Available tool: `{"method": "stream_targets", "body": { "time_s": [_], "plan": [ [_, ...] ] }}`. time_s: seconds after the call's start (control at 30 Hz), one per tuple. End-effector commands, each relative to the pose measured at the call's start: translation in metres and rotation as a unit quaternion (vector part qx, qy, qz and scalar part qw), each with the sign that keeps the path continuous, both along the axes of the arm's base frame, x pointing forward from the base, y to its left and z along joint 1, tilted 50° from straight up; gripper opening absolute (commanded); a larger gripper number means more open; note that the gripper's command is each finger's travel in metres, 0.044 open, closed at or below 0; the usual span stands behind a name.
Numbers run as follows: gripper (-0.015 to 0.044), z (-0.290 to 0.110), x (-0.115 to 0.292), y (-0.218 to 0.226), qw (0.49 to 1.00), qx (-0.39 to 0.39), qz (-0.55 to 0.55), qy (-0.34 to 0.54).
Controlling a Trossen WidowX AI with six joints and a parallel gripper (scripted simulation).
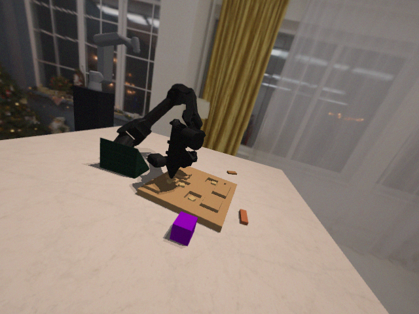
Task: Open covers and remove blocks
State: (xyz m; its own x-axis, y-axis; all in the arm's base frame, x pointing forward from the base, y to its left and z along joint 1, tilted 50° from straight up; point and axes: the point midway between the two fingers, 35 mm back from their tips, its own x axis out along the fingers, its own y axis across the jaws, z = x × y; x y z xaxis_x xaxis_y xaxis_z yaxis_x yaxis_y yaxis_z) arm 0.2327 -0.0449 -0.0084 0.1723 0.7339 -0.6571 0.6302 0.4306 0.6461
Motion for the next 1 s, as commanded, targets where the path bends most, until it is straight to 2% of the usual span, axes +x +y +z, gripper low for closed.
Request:
{"method": "stream_targets", "body": {
  "time_s": [0.0, 0.97],
  "plan": [
    [0.0, -0.003, 0.0, 0.005, 1.0, 0.003, -0.001, 0.002],
    [0.0, -0.011, -0.014, 0.01, 1.0, 0.003, -0.001, 0.002]
  ]
}}
